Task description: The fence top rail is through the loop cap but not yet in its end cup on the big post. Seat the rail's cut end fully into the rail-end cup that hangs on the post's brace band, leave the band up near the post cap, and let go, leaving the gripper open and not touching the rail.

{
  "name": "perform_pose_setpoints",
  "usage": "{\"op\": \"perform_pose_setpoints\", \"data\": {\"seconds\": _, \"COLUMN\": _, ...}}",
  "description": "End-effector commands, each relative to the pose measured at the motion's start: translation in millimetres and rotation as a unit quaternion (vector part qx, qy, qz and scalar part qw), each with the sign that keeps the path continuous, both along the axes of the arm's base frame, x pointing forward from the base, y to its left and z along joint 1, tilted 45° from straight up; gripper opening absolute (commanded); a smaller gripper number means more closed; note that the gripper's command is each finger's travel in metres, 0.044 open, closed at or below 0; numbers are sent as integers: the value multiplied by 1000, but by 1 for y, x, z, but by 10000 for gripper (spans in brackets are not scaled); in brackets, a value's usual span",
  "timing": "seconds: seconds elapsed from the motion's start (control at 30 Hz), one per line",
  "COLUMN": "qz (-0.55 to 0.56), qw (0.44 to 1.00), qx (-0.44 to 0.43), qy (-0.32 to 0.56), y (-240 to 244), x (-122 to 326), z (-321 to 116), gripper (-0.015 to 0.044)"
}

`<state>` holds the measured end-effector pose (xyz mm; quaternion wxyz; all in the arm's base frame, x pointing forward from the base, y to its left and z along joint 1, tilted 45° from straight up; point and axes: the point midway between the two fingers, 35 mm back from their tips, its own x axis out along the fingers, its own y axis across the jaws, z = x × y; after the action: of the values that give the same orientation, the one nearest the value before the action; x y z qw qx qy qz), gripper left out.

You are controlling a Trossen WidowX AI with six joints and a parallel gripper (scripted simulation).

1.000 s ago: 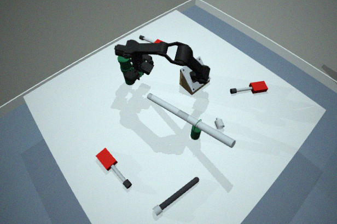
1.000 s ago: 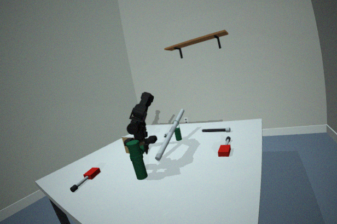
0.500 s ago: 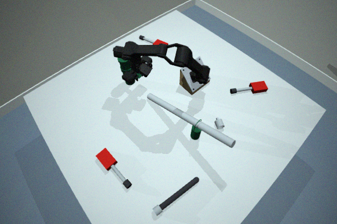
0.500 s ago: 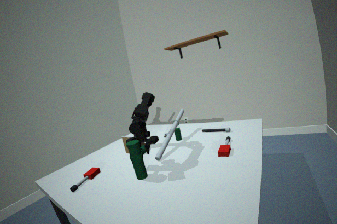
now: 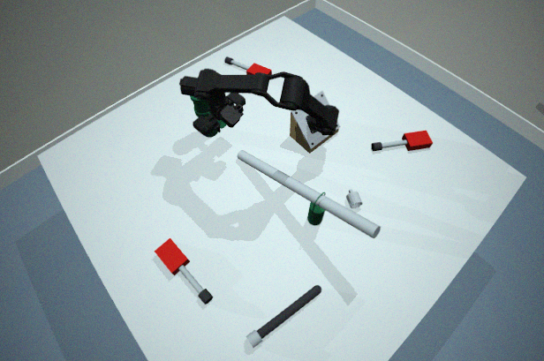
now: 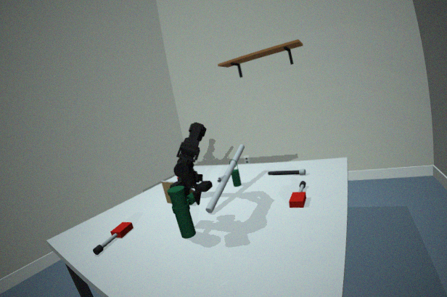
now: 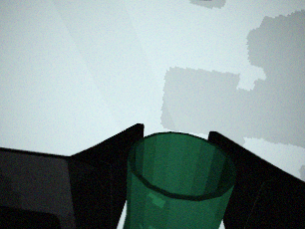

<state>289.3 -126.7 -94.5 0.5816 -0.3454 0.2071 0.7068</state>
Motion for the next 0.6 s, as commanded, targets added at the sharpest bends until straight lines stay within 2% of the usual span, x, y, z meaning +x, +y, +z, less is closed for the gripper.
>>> {"op": "perform_pose_setpoints", "data": {"seconds": 0.0, "qz": -16, "qw": 1000, "qx": 2, "qy": 15, "y": 2, "x": 4, "z": 0, "gripper": 0}}
{"op": "perform_pose_setpoints", "data": {"seconds": 0.57, "qz": -12, "qw": 1000, "qx": 2, "qy": 11, "y": 2, "x": 3, "z": 0, "gripper": 0}}
